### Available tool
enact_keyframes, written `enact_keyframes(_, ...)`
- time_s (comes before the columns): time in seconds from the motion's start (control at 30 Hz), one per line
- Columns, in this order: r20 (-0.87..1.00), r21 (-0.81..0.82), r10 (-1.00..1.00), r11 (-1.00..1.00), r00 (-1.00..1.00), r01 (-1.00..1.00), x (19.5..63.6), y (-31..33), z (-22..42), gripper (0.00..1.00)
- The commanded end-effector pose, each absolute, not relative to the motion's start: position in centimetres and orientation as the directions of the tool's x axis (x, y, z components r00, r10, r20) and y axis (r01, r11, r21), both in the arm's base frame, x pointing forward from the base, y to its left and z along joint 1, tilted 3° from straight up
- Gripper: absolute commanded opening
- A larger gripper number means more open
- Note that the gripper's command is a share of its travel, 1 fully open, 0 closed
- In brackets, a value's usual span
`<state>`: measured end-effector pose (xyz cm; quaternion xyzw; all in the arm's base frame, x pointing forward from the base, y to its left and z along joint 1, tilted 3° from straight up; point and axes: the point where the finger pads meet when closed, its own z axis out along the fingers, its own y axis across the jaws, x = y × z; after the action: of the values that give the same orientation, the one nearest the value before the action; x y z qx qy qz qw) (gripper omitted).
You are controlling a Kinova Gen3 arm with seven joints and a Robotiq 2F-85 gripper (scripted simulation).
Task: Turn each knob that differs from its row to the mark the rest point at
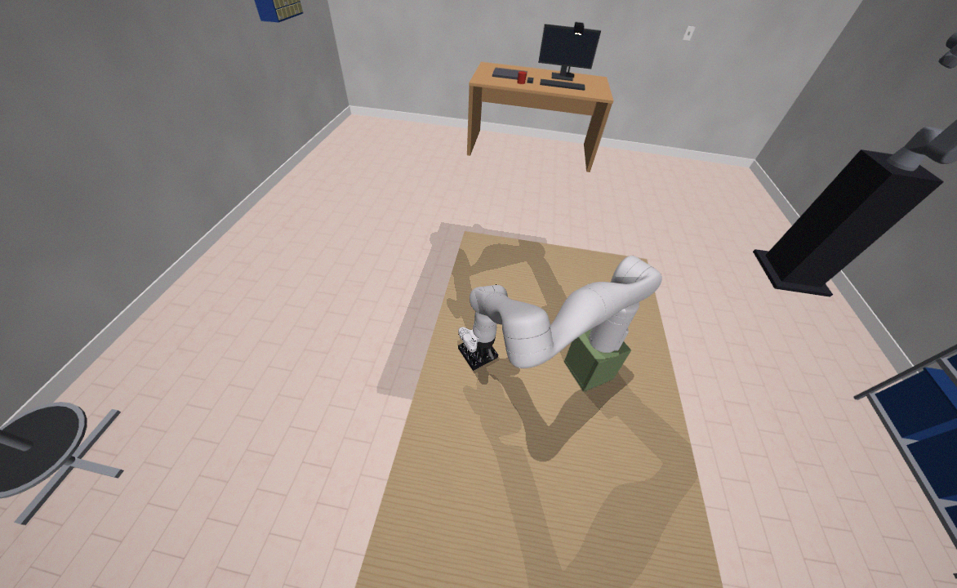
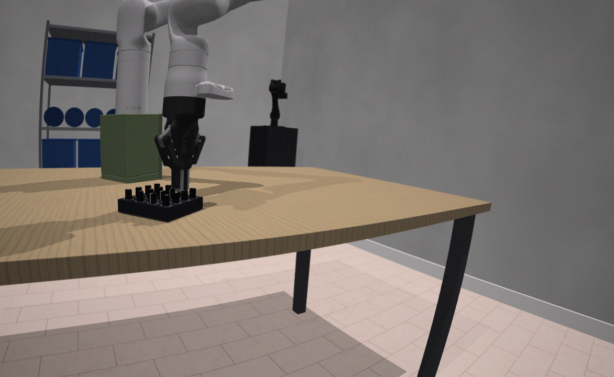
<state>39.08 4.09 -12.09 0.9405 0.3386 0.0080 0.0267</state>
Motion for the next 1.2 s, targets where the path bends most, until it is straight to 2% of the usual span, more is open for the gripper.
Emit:
enact_keyframes(0.0, -0.002, 0.058, 0.648, -0.76, 0.761, 0.647, 39.23, 4.0, -12.17, 0.08)
enact_keyframes(1.1, -0.003, 0.058, 0.666, -0.745, 0.746, 0.665, 39.23, 4.0, -12.17, 0.08)
enact_keyframes(1.13, -0.003, 0.058, 0.666, -0.745, 0.746, 0.665, 39.23, 4.0, -12.17, 0.19)
enact_keyframes(1.17, -0.003, 0.058, 0.666, -0.745, 0.746, 0.665, 39.23, 4.0, -12.17, 0.19)
